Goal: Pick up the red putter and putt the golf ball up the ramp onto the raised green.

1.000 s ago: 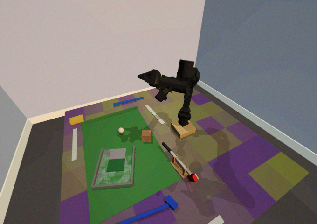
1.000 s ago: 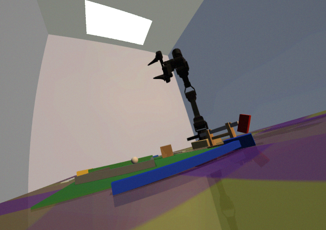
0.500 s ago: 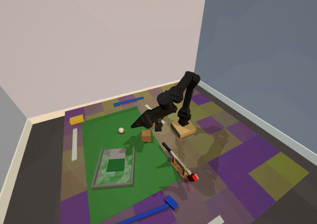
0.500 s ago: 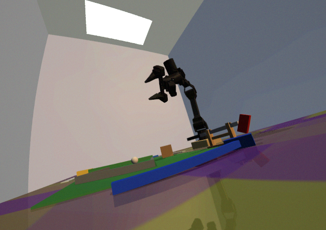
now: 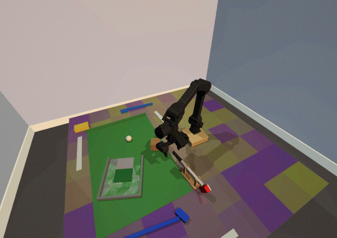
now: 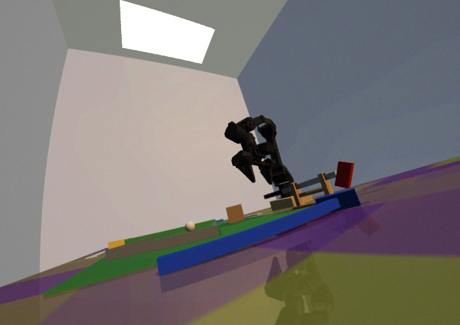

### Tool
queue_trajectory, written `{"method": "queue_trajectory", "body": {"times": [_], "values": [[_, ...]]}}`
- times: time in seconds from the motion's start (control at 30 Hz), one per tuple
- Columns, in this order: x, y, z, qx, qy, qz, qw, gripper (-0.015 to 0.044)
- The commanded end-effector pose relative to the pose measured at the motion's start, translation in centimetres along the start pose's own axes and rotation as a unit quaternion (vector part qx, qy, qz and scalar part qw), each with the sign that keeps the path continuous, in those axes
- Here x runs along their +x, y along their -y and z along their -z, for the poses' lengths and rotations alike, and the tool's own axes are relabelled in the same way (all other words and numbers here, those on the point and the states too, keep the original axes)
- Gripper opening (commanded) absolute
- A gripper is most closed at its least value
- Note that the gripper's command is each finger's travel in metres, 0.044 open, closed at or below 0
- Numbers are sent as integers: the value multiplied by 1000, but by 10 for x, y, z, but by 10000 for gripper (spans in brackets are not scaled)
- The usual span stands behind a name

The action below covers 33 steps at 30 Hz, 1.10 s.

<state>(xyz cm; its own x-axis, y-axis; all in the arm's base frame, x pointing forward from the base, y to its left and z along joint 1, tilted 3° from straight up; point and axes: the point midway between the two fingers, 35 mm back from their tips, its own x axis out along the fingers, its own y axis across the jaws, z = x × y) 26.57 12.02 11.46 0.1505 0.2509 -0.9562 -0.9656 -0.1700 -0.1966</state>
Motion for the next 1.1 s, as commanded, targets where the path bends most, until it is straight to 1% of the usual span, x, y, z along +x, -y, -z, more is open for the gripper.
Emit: {"method": "queue_trajectory", "body": {"times": [0.0,0.27,0.47,0.63,0.77,1.07], "values": [[6,-24,-6,69,44,-59,995,440],[7,-25,-5,69,44,-59,995,440],[27,-28,-1,69,44,-59,995,440],[32,-29,0,69,44,-59,995,440],[50,-32,3,70,44,-59,995,440],[55,-33,3,70,44,-60,995,440]]}}
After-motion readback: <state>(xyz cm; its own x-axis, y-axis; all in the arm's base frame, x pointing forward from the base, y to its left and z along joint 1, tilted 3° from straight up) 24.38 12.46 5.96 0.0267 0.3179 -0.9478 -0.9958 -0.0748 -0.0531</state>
